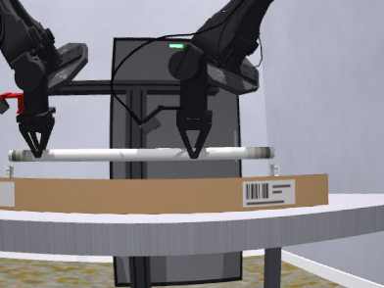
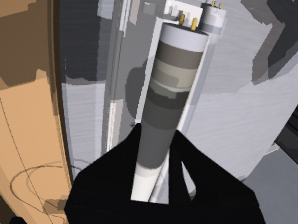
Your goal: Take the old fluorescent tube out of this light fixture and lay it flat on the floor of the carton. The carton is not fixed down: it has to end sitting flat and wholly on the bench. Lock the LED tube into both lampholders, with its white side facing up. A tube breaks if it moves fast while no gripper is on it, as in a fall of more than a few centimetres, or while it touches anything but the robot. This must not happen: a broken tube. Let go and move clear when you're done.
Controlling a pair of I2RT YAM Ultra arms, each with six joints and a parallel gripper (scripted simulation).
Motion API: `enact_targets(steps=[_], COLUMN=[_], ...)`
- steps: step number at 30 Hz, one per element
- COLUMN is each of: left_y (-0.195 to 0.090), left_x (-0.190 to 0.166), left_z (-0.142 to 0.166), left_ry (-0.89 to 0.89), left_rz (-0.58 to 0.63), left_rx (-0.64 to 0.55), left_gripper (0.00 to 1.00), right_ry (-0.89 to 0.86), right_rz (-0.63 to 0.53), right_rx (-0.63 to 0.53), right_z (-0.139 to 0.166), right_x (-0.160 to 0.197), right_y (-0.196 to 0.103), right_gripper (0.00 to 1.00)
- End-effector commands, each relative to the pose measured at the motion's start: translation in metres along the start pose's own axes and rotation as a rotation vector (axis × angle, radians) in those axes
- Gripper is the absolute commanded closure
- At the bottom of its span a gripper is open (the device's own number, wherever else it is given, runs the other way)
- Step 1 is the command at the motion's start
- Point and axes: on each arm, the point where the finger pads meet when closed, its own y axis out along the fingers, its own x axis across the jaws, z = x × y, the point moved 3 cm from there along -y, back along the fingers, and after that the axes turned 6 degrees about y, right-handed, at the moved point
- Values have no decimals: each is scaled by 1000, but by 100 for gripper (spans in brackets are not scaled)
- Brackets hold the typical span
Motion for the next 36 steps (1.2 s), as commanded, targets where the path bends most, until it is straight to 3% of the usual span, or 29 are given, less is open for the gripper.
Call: enact_targets(steps=[1, 10, 14, 27, 36], left_y=[-4, -13, -6, -18, -18], left_x=[2, 28, 21, 51, 54], left_z=[-16, -10, -13, -8, -8], left_ry=[52, 26, 45, 22, 24], left_rz=[18, -10, 20, -6, 1], left_rx=[-33, -39, -37, -44, -46], left_gripper=[89, 89, 89, 89, 89], right_ry=[-33, -17, -33, -19, -28], right_rz=[20, -1, 26, -3, 12], right_rx=[-5, 11, 10, 10, 2], right_z=[9, 13, 15, 15, 14], right_x=[1, 21, 17, 45, 46], right_y=[-2, -10, -8, -21, -21], right_gripper=[89, 89, 89, 89, 89])
